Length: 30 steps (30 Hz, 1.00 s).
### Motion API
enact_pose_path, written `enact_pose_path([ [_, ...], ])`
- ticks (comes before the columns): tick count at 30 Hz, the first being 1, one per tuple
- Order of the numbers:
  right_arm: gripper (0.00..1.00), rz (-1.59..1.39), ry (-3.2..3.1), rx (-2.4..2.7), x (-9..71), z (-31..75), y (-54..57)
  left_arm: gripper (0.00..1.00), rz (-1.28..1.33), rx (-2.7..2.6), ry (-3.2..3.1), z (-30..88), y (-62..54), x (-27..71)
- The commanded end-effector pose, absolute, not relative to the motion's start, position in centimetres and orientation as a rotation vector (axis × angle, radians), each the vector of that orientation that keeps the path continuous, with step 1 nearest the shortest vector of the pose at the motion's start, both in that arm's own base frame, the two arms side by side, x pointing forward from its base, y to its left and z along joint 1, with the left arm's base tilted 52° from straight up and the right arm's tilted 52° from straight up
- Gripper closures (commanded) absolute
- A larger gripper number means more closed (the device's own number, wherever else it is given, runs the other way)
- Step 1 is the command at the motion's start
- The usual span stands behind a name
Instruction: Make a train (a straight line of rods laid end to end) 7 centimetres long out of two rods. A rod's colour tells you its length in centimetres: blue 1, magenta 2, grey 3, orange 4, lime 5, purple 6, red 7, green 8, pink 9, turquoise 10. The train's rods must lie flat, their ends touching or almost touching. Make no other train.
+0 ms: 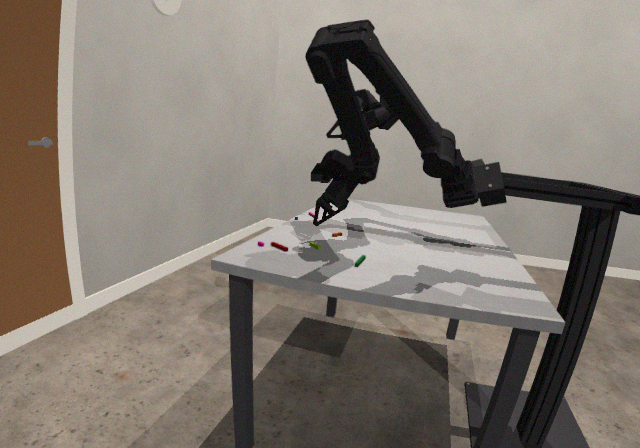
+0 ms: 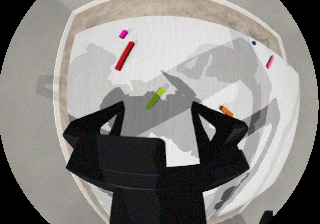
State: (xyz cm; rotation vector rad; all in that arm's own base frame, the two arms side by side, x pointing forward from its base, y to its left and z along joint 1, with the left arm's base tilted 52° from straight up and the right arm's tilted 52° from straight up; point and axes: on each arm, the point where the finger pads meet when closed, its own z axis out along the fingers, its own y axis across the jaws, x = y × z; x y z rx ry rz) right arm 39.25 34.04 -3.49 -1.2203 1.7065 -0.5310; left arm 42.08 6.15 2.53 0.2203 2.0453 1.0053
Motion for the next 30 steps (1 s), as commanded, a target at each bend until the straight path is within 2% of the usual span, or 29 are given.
enact_pose_path([
  [1,0.0,-0.507,1.673,-1.173,38.3,-2.9,35.5,0.34,1.087,0.332,2.126,2.0,6.7,43.6],
  [3,0.0,-0.507,1.673,-1.173,38.3,-2.9,35.5,0.34,1.087,0.332,2.126,2.0,6.7,43.6],
  [6,0.0,-0.511,1.677,-1.142,39.4,-2.2,35.4,0.67,1.126,0.387,2.184,1.8,7.1,44.4],
  [15,0.0,-0.512,1.689,-1.132,39.4,-2.3,34.8,0.67,1.235,0.583,2.372,0.8,8.6,45.3],
  [20,0.0,-0.452,1.677,-1.12,36.5,-1.5,35.6,0.67,1.265,0.651,2.429,0.7,9.1,45.3],
  [30,0.0,-0.382,1.659,-1.145,24.0,-1.4,29.4,0.67,1.339,0.873,2.614,-0.2,10.6,44.5],
])
